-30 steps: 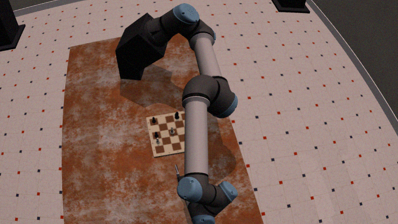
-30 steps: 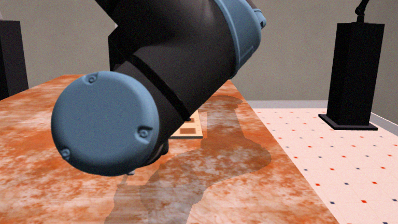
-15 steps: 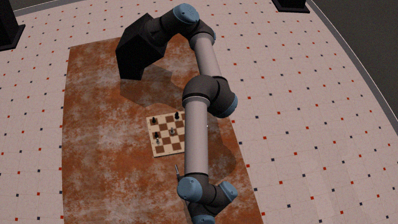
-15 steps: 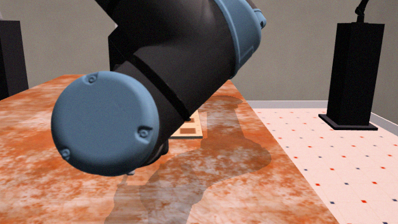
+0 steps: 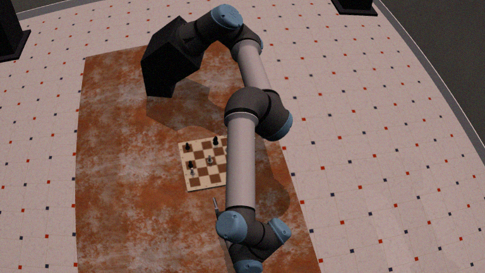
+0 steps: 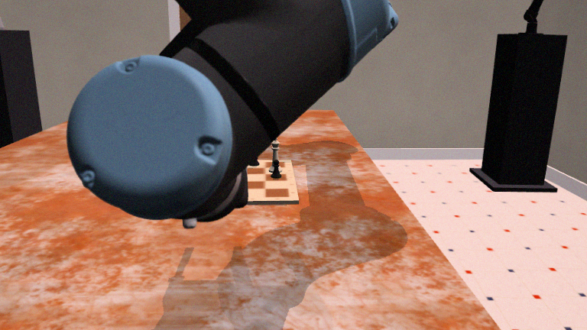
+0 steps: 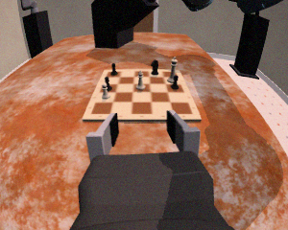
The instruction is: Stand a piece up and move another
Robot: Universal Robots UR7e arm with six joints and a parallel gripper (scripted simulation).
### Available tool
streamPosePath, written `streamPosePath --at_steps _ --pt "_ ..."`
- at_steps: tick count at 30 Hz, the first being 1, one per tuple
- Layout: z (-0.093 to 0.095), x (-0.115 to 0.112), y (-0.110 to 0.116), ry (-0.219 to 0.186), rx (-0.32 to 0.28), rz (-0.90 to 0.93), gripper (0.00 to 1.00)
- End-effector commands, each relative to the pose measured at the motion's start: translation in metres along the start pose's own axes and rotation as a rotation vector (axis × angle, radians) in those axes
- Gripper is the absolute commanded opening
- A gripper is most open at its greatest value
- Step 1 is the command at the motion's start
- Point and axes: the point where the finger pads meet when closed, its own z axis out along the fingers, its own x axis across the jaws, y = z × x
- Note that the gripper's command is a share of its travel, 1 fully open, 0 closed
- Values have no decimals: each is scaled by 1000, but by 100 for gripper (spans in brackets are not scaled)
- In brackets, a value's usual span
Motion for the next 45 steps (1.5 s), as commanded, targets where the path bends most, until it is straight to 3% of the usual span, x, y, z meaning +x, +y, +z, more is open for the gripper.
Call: streamPosePath --at_steps 1,7,28,45 --pt "-19 1 -35 -2 -5 0 100" --pt "-30 2 -58 -2 -5 0 100" --pt "-31 2 -56 -2 -14 5 100" --pt "-36 3 -63 4 -82 41 100"
